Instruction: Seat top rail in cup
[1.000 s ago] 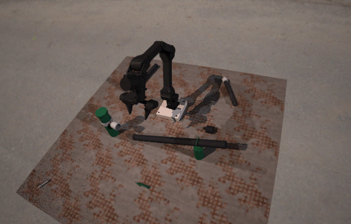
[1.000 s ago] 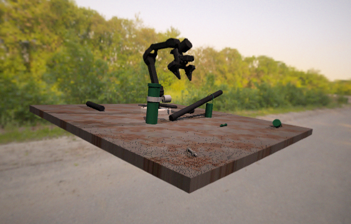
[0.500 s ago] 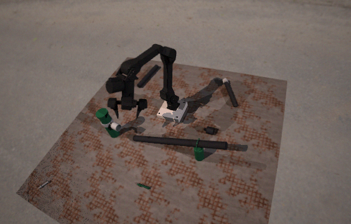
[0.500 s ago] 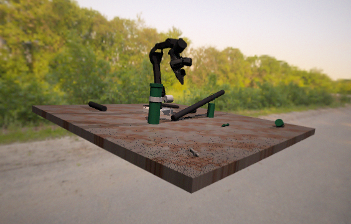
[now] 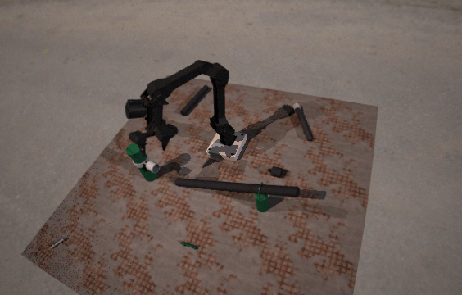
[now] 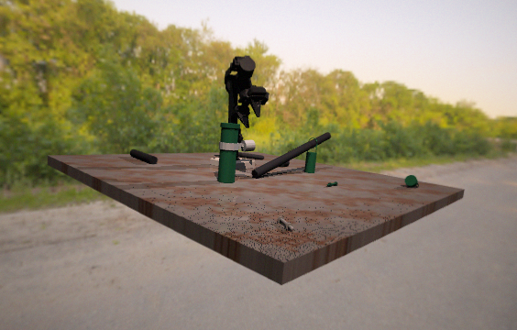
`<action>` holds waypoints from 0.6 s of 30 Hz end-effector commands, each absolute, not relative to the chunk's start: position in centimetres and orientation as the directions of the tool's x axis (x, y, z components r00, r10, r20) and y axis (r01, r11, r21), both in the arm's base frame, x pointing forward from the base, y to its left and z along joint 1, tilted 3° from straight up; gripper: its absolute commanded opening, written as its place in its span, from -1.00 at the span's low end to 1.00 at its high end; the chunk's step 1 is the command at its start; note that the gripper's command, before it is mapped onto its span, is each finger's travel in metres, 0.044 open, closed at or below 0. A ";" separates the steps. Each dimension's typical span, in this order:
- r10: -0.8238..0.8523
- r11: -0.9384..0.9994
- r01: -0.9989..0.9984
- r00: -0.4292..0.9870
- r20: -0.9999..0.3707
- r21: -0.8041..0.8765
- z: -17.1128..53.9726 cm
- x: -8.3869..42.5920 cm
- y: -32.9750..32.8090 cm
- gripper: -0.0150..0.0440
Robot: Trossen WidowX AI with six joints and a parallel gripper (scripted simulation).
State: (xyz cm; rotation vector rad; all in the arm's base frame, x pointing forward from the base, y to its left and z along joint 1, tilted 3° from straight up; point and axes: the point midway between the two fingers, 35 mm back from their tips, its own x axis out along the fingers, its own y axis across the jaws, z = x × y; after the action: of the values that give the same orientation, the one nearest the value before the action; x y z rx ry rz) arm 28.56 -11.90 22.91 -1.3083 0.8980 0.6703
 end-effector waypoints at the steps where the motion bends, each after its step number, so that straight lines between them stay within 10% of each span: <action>1: -0.078 0.020 -0.846 0.530 -0.844 -0.533 23.2 28.6 -13.6 1.00; 18: -0.079 0.020 -0.846 0.530 -0.844 -0.533 17.3 28.9 -14.0 1.00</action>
State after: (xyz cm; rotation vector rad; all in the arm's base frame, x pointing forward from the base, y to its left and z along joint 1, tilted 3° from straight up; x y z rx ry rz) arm 28.87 -13.97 18.37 -1.4380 0.8591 0.7227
